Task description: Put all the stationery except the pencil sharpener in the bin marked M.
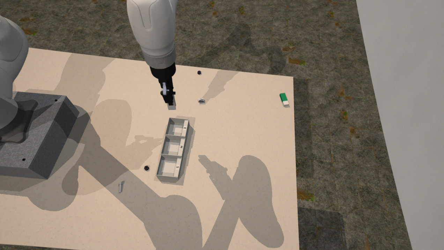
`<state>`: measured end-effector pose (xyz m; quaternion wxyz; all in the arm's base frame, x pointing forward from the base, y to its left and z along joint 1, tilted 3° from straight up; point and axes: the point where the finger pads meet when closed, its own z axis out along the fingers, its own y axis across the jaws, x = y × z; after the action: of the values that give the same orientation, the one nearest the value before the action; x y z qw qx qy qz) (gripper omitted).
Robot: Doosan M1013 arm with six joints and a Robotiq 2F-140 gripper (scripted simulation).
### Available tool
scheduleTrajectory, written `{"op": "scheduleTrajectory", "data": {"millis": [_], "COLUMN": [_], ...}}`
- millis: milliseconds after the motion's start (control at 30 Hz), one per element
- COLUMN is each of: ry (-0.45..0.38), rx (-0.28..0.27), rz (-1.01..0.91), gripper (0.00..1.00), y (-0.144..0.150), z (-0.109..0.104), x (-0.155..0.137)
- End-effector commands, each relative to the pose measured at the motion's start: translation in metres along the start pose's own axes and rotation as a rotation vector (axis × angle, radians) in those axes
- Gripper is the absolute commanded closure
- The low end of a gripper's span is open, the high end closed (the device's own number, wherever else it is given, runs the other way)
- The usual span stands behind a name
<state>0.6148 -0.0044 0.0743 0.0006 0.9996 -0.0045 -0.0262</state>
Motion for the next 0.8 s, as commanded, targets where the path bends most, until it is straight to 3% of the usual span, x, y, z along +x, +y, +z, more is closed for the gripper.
{"op": "scheduleTrajectory", "data": {"millis": [0, 367, 400, 767], "ry": [0.004, 0.004, 0.004, 0.009], "rx": [0.005, 0.005, 0.005, 0.000], "rz": [0.004, 0.004, -0.046, -0.444], "gripper": [0.85, 0.85, 0.69, 0.69], "y": [-0.001, -0.001, -0.004, -0.029], "z": [-0.003, -0.003, -0.002, 0.018], "x": [0.001, 0.001, 0.008, 0.094]}}
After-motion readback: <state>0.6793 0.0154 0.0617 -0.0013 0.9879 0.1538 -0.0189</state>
